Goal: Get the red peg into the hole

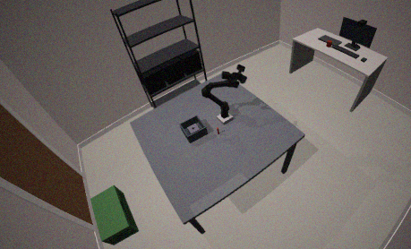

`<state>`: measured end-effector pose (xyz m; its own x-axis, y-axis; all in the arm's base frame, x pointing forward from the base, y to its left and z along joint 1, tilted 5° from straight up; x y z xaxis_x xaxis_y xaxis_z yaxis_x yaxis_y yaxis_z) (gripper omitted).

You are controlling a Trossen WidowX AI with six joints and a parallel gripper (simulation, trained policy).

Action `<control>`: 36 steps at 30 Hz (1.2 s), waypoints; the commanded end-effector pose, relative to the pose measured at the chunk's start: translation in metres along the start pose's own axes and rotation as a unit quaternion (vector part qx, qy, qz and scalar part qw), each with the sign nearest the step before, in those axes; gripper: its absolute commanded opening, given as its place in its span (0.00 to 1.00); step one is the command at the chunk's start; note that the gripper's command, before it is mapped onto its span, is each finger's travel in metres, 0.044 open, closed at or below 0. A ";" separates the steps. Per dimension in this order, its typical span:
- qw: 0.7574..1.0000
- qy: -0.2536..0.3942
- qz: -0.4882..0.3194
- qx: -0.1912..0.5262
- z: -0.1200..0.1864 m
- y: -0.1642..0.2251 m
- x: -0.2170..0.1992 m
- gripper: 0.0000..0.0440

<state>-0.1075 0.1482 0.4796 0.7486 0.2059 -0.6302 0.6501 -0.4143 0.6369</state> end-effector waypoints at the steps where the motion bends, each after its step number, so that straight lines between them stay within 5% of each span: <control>1: 1.000 0.000 0.009 0.000 -0.001 -0.001 0.000 0.95; 18: 0.956 0.008 0.292 -0.018 -0.033 -0.042 0.012 1.00; 36: 0.824 -0.006 0.556 -0.107 -0.065 -0.085 0.069 1.00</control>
<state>-0.1078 0.2451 0.4220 0.9350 -0.1944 0.2965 -0.3380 -0.2360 0.9111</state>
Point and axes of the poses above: the point midway between the two fingers, 35 mm back from their tips, its own z axis back along the fingers, its own x axis across the jaws, y = z × x, the point moved 3 cm from there along z, back along the fingers, and after that the axes turned 9 degrees about z, right-handed, at the moved point
